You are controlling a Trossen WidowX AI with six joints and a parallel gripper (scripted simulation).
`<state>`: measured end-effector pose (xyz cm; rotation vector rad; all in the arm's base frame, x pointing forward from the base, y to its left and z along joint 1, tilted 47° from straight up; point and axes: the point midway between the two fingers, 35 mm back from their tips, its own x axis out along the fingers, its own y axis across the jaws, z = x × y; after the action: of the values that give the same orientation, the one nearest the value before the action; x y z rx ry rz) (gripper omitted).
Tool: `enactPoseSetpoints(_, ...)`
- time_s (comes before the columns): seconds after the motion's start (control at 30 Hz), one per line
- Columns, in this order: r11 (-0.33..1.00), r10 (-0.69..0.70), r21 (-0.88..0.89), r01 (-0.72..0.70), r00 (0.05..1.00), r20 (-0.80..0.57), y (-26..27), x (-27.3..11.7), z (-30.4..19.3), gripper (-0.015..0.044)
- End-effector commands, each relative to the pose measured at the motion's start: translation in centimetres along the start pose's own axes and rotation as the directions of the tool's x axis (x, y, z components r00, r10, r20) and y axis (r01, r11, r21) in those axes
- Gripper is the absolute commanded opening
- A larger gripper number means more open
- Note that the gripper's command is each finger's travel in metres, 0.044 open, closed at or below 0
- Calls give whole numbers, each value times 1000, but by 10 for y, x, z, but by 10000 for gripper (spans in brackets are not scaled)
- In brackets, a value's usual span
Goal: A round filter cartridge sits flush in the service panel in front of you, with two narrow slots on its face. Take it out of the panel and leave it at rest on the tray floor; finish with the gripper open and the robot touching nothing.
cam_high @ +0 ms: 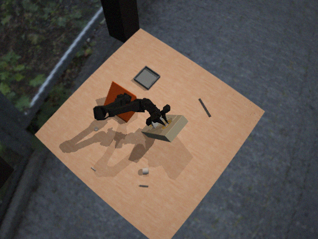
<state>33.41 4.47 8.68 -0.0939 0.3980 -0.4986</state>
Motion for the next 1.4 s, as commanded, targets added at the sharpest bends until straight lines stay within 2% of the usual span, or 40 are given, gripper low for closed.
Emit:
enactPoseSetpoints(0.0, 1000, 3, -5, -3, 1000, -1, 0, 0, 0, 107)
enactPoseSetpoints(1.37, 1000, 3, -5, -3, 1000, 0, 0, 3, -3, 107)
